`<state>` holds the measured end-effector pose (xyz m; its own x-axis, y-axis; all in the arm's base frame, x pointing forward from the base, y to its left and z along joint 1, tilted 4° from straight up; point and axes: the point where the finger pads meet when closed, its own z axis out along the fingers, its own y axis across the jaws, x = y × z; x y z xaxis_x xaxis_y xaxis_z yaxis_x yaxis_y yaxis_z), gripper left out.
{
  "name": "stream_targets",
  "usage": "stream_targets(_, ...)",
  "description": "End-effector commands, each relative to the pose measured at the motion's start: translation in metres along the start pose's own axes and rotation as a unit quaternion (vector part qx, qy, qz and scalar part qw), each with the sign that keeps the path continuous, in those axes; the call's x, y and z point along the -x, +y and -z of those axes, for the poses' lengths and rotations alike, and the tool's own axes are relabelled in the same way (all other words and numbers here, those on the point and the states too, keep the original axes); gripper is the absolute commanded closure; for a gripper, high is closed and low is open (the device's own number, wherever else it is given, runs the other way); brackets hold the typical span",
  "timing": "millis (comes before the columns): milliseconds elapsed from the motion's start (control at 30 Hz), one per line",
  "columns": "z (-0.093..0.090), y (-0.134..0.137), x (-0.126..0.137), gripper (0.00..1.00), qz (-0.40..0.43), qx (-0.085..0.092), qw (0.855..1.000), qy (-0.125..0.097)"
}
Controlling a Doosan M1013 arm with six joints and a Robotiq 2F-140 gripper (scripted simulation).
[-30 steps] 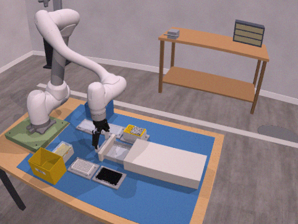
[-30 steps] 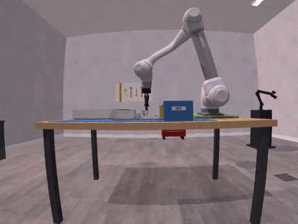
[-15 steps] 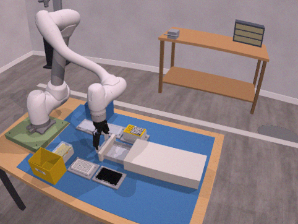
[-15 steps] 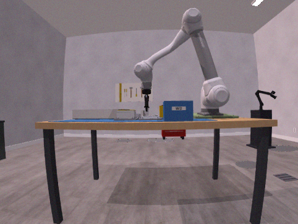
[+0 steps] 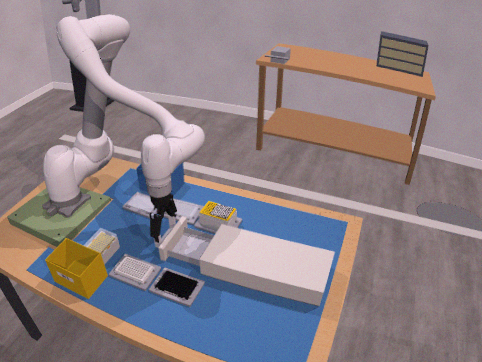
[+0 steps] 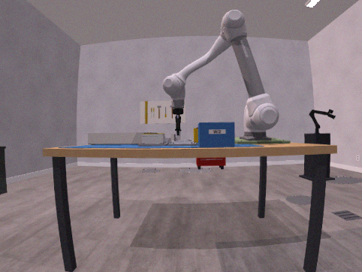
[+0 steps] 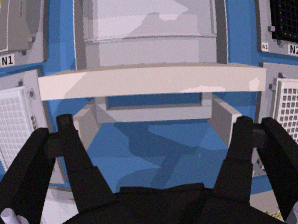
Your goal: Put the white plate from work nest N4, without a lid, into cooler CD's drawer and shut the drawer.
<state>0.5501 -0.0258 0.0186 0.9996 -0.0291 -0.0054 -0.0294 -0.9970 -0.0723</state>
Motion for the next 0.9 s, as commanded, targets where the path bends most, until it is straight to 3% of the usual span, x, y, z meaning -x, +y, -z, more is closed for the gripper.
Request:
stream_targets(0,0.0000,0.0000,0.0000,0.42,0.000,0.000,1.000,0.000)
stream_targets(300,0.0000,0.0000,0.0000,0.45,0.000,0.000,1.000,0.000)
stream_targets(333,0.0000,0.0000,0.0000,1.00,0.000,0.000,1.000,0.000)
stream_targets(867,0.0000,0.0000,0.0000,1.00,0.000,0.000,1.000,0.000)
